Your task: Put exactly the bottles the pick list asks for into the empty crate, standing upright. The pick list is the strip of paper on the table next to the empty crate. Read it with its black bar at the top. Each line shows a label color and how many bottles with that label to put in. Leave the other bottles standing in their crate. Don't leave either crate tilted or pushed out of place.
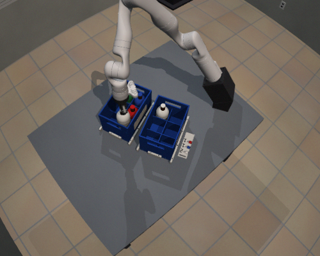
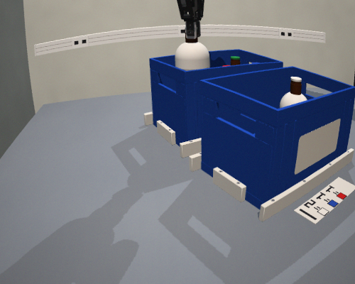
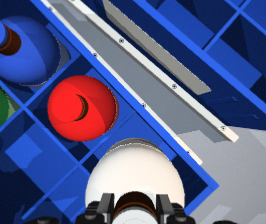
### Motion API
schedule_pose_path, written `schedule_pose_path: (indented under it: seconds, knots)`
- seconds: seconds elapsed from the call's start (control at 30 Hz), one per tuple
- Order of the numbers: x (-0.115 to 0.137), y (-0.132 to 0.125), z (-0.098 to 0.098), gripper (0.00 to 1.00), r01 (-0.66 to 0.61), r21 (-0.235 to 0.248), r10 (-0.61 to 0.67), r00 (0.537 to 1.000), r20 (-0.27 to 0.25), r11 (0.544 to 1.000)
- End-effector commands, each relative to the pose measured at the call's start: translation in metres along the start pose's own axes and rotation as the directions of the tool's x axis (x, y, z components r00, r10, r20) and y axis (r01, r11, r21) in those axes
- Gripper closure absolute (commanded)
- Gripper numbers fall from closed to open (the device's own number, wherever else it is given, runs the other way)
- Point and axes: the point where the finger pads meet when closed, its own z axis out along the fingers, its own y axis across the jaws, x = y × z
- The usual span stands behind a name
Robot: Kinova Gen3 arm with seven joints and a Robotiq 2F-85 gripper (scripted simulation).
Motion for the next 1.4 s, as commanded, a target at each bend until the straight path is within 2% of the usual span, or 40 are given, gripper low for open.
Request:
schedule_pose_path:
  seconds: [0.0, 1.37]
  knots:
    - [0.0, 0.0, -0.007, 0.9, 0.0, -0.001, 0.0, 1.0, 0.001, 1.0]
    - [0.0, 0.0, -0.065, 0.9, 0.0, -0.001, 0.0, 1.0, 0.001, 1.0]
